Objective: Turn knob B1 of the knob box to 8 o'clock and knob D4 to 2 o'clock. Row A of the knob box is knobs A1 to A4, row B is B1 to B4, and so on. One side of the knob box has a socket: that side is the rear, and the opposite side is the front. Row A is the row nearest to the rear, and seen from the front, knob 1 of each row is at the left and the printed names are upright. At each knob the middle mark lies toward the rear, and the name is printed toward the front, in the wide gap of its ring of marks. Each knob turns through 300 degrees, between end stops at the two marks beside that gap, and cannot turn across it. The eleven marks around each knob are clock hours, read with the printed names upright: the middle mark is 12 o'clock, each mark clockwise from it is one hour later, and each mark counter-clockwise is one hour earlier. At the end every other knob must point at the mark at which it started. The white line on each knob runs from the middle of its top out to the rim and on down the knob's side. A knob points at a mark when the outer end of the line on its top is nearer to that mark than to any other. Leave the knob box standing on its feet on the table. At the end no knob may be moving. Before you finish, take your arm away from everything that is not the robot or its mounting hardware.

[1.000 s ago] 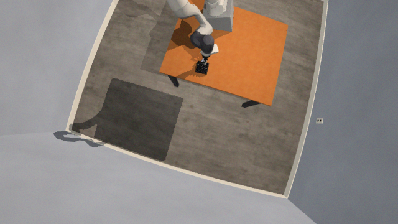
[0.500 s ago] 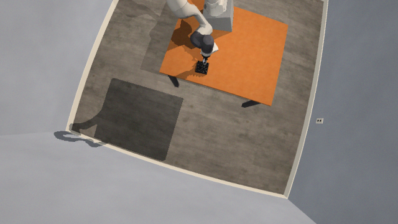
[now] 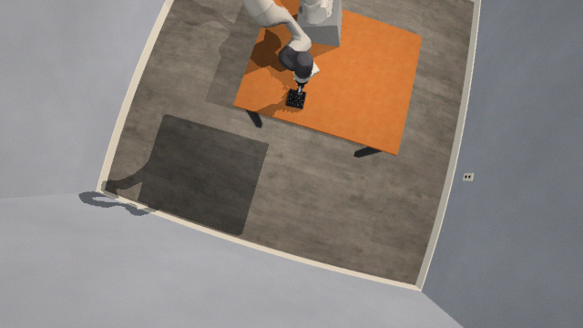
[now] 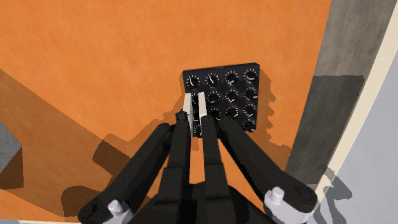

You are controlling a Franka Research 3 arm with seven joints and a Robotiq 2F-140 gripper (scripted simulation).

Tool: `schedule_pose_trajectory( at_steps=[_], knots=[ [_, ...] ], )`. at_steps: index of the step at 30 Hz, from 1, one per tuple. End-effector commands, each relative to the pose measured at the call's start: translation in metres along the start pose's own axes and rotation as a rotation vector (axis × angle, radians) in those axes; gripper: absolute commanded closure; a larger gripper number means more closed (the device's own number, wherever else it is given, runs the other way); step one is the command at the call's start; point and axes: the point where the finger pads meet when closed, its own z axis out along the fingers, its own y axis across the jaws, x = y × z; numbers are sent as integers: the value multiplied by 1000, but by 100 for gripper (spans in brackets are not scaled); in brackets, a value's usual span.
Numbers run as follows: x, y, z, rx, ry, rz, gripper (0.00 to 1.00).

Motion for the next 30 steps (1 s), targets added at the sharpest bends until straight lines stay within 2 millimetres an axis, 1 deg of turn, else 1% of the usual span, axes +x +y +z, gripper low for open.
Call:
schedule_pose_trajectory(
  at_steps=[1,18,19,30],
  knots=[
    [0,1,0,5,3,-57,95],
    [0,1,0,5,3,-59,95],
    [0,1,0,5,3,-59,88],
    [0,1,0,5,3,-59,88]
  ],
)
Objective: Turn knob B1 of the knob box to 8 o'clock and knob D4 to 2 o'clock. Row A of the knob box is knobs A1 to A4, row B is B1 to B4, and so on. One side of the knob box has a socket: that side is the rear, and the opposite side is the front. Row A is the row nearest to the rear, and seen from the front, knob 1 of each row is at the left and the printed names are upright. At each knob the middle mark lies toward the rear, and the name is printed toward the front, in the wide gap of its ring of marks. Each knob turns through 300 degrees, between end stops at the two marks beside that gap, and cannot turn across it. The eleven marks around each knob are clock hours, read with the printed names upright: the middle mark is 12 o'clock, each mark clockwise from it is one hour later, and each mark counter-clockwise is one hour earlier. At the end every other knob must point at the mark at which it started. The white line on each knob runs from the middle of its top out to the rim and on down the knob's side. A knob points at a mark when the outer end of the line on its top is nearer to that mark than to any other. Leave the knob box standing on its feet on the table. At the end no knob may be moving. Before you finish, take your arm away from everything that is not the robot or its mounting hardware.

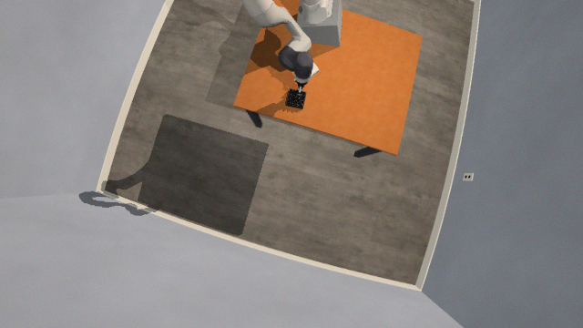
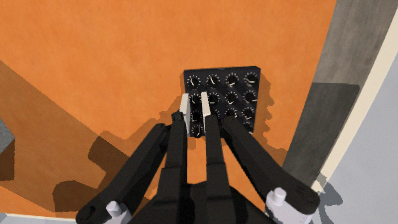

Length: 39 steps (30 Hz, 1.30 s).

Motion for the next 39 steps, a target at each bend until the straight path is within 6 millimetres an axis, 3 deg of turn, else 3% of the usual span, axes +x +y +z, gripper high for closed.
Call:
schedule_pose_trajectory(
  at_steps=[1,14,31,39],
  knots=[
    [0,0,0,2,2,-3,88],
    [0,0,-1,2,2,-3,88],
    [0,0,-35,2,2,-3,88],
    [0,0,-38,2,2,-3,88]
  ],
)
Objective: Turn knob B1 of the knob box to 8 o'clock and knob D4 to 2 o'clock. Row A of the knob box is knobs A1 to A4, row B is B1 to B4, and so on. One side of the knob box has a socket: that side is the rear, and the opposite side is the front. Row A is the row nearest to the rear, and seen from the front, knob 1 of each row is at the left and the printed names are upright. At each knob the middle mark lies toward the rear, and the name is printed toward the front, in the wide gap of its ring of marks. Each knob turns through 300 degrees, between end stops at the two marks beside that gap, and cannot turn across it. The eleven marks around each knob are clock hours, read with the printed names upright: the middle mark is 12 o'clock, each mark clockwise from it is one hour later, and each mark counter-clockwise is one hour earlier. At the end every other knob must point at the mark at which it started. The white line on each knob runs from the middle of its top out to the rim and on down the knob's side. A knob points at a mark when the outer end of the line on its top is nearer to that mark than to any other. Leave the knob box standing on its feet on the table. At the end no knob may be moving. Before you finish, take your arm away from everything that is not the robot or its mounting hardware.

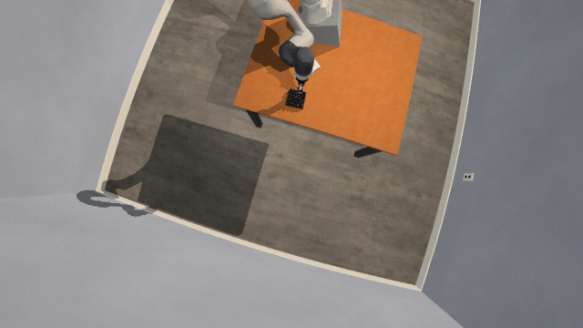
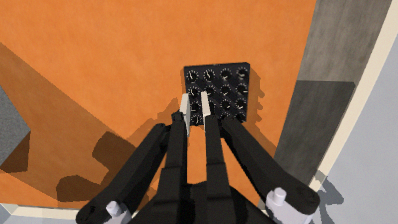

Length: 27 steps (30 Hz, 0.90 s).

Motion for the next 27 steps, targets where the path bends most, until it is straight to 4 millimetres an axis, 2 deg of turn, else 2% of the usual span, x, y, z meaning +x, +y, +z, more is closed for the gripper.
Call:
schedule_pose_trajectory(
  at_steps=[1,11,16,27],
  knots=[
    [-1,-2,0,6,-1,-12,88],
    [-1,-2,0,6,-1,1,88],
    [-1,-3,0,10,-3,177,88],
    [0,-4,0,13,-5,345,88]
  ],
)
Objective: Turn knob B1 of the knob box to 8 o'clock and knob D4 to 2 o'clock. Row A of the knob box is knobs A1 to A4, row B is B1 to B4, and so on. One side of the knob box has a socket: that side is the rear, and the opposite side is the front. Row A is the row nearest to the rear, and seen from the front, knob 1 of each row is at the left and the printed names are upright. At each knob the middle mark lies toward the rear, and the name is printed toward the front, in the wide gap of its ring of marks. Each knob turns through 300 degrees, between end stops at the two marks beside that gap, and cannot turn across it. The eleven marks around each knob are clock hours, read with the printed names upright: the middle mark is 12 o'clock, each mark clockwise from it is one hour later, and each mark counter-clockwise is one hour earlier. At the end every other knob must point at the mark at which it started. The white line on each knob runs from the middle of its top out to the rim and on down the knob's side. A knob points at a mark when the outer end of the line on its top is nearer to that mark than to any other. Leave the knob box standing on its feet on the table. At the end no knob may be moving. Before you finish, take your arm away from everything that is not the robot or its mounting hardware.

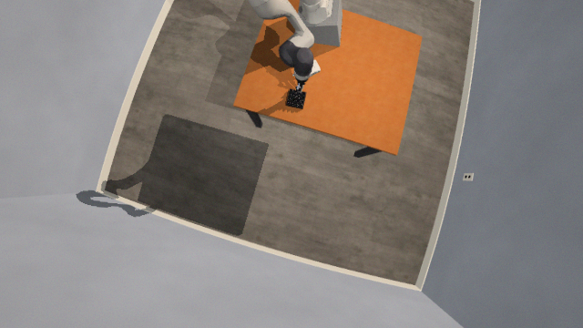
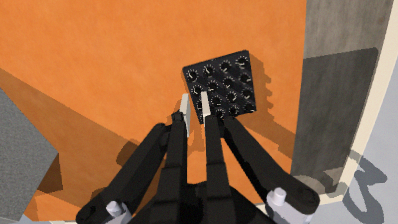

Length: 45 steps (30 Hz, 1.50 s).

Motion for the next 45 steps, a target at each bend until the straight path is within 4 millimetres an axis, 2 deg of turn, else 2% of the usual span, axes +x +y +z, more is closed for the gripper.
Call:
schedule_pose_trajectory(
  at_steps=[1,45],
  knots=[
    [1,-1,-1,-9,-2,156,88],
    [1,-3,-3,-4,-6,807,88]
  ],
)
